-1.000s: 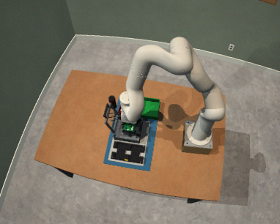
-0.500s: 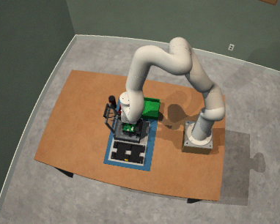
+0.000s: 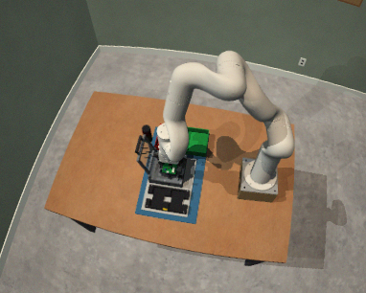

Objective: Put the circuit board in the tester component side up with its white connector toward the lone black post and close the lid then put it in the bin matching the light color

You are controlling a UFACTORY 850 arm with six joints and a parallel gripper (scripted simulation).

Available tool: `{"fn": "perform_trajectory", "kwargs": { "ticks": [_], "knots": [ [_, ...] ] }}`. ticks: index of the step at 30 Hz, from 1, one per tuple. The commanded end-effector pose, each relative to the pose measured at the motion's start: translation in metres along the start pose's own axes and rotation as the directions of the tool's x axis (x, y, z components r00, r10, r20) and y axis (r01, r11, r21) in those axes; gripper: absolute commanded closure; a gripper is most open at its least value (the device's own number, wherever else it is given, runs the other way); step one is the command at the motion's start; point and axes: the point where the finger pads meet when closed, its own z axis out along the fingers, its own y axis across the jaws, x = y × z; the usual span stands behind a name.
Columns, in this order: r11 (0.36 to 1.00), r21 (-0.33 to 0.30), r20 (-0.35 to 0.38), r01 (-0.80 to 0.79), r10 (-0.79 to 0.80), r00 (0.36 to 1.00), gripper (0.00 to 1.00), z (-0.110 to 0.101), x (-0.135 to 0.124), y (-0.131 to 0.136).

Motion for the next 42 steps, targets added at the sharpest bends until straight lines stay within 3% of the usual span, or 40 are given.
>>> {"fn": "perform_trajectory", "kwargs": {
  "ticks": [1,14,42],
  "knots": [
    [1.000,0.003,-0.001,0.000,0.000,1.000,0.21,0.007,0.000,-0.001],
    [1.000,0.003,-0.001,0.000,0.000,1.000,0.21,0.018,0.000,-0.001],
    [1.000,0.003,-0.001,0.000,0.000,1.000,0.21,0.019,0.000,-0.001]
  ]
}}
